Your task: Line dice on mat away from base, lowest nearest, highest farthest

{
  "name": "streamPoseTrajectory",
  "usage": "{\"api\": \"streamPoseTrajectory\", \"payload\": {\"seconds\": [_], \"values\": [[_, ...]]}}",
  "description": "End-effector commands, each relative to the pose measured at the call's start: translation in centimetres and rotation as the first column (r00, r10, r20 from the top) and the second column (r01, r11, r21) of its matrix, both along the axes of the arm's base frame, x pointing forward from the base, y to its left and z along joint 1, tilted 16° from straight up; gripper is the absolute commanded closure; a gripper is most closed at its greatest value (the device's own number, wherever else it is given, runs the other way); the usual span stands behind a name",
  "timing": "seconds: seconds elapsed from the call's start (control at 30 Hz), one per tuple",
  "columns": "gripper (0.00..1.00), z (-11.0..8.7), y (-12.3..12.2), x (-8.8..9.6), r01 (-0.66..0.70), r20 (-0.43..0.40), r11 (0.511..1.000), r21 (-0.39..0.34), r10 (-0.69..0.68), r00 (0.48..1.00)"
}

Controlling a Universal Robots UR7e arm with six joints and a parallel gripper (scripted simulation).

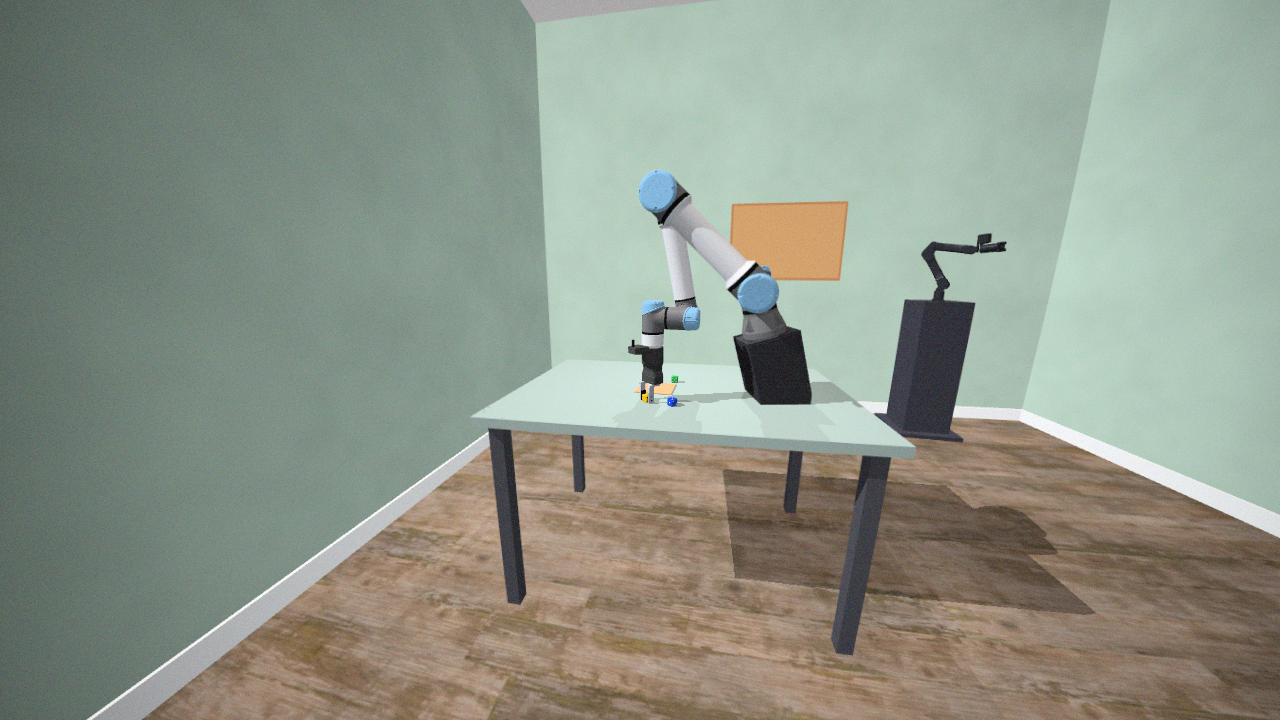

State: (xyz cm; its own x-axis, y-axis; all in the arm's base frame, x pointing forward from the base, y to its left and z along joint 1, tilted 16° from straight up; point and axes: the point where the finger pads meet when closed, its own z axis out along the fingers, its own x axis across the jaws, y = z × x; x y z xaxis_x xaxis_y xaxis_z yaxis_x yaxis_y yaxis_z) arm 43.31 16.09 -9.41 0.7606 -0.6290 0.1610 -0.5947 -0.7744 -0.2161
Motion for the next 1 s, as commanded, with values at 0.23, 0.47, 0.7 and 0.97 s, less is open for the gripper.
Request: {"api": "streamPoseTrajectory", "payload": {"seconds": [0.23,0.47,0.7,0.97], "values": [[0.51,0.04,0.0,0.03,0.0,0.001,1.0,0.0,0.0,1.0],[0.51,0.04,0.0,0.03,0.0,0.001,1.0,0.0,0.0,1.0],[0.51,0.04,0.0,0.03,0.0,0.001,1.0,0.0,0.0,1.0],[0.51,0.04,0.0,0.03,0.0,0.001,1.0,0.0,0.0,1.0]]}}
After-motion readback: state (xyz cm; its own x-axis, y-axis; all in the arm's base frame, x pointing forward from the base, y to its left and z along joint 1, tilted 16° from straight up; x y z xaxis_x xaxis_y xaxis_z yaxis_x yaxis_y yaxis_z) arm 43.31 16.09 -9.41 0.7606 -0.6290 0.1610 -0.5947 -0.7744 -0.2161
